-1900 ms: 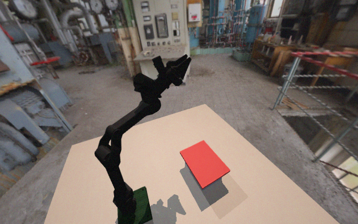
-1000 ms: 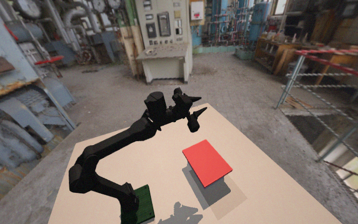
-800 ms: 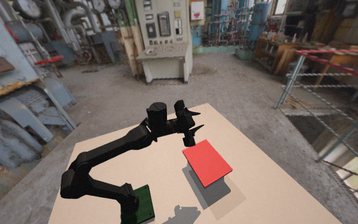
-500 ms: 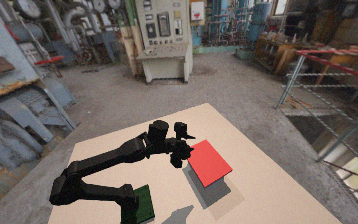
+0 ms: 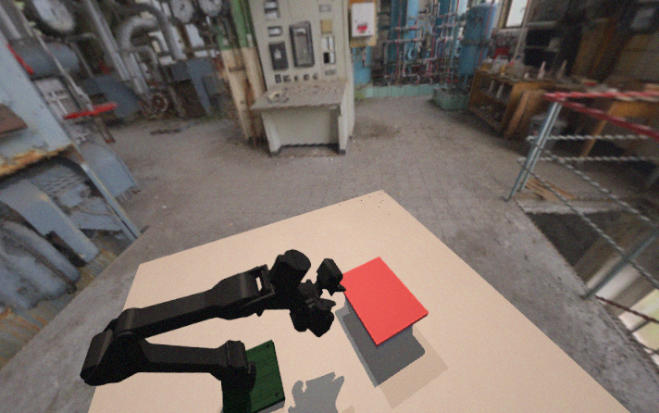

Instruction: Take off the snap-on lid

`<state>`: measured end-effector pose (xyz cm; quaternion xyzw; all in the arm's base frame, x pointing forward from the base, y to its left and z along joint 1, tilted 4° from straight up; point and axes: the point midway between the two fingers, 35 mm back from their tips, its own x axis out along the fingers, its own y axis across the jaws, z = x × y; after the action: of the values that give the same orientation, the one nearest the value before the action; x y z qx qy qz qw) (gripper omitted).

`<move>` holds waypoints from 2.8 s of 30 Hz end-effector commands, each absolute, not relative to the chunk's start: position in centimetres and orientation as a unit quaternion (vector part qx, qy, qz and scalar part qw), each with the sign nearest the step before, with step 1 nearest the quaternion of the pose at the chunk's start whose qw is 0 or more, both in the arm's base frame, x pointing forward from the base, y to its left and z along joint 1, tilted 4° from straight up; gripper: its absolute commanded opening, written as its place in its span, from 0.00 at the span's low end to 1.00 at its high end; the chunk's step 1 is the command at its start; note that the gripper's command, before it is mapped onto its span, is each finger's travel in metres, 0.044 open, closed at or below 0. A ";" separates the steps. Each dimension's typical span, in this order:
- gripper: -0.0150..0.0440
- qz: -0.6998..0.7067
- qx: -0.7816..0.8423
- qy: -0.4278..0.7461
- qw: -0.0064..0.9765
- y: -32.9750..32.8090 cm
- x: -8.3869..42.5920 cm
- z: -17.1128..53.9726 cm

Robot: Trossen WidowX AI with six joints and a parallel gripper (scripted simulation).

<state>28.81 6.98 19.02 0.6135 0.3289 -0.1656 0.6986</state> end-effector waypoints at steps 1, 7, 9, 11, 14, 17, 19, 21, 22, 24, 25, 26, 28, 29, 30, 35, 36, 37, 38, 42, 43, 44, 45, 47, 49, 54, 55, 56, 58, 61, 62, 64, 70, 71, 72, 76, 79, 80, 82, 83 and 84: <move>0.65 -0.166 0.614 0.330 0.698 7.0 28.8 18.9; 0.65 -0.171 0.617 0.335 0.691 7.0 28.5 17.9; 0.65 -0.171 0.617 0.335 0.691 6.9 28.5 15.9; 0.65 -0.171 0.617 0.335 0.691 6.9 28.4 14.0; 0.65 -0.171 0.617 0.335 0.691 6.8 28.3 13.4; 0.65 -0.171 0.617 0.335 0.691 6.8 28.3 13.4; 0.65 -0.171 0.617 0.335 0.692 6.9 28.3 13.3; 0.65 -0.171 0.617 0.335 0.692 6.9 28.5 13.2; 0.65 -0.171 0.617 0.335 0.692 6.9 28.6 13.2; 0.65 -0.171 0.617 0.335 0.692 7.0 28.9 13.0; 0.65 -0.171 0.617 0.335 0.692 7.0 29.0 12.9; 0.65 -0.171 0.617 0.335 0.692 7.0 29.1 12.8; 0.65 -0.170 0.617 0.335 0.692 7.1 29.4 12.6; 0.65 -0.170 0.617 0.335 0.692 7.1 29.5 12.5; 0.65 -0.170 0.617 0.334 0.692 7.2 29.6 12.4; 0.65 -0.170 0.617 0.334 0.692 7.3 30.3 11.9; 0.65 -0.170 0.617 0.334 0.692 7.3 30.4 11.8; 0.65 -0.170 0.617 0.334 0.692 7.4 30.5 11.7; 0.65 -0.170 0.617 0.334 0.692 7.4 30.6 11.6; 0.65 -0.170 0.617 0.334 0.692 7.5 31.1 11.2; 0.65 -0.170 0.617 0.334 0.692 7.6 31.2 11.1; 0.65 -0.170 0.617 0.334 0.692 7.6 31.3 10.9; 0.65 -0.170 0.617 0.334 0.692 7.6 31.5 10.8; 0.65 -0.170 0.617 0.334 0.692 7.7 31.7 10.6; 0.65 -0.170 0.617 0.334 0.692 7.7 31.9 10.4; 0.65 -0.170 0.617 0.334 0.692 7.9 32.5 9.8; 0.65 -0.170 0.618 0.334 0.692 7.9 32.6 9.6; 0.65 -0.170 0.618 0.334 0.692 7.9 32.7 9.5; 0.65 -0.170 0.618 0.334 0.692 8.0 32.9 9.3; 0.65 -0.169 0.618 0.334 0.692 8.0 33.2 8.9; 0.65 -0.169 0.618 0.334 0.692 8.1 33.3 8.8; 0.65 -0.169 0.618 0.333 0.692 8.1 33.3 8.7; 0.45 -0.169 0.618 0.333 0.692 8.1 33.3 8.7; 0.44 -0.169 0.618 0.333 0.692 8.1 33.3 8.7; 0.43 -0.169 0.618 0.333 0.692 8.1 33.3 8.7; 0.38 -0.169 0.618 0.333 0.692 8.1 33.3 8.7; 0.28 -0.169 0.618 0.333 0.692 8.1 33.3 8.7; 0.25 -0.169 0.618 0.333 0.692 8.1 33.3 8.7; 0.25 -0.169 0.618 0.333 0.692 8.1 33.3 8.7; 0.25 -0.169 0.618 0.333 0.692 8.1 33.3 8.7; 0.25 -0.170 0.617 0.333 0.693 8.0 33.3 8.8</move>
<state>33.36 8.00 8.78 0.6163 0.3318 -0.1705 0.6935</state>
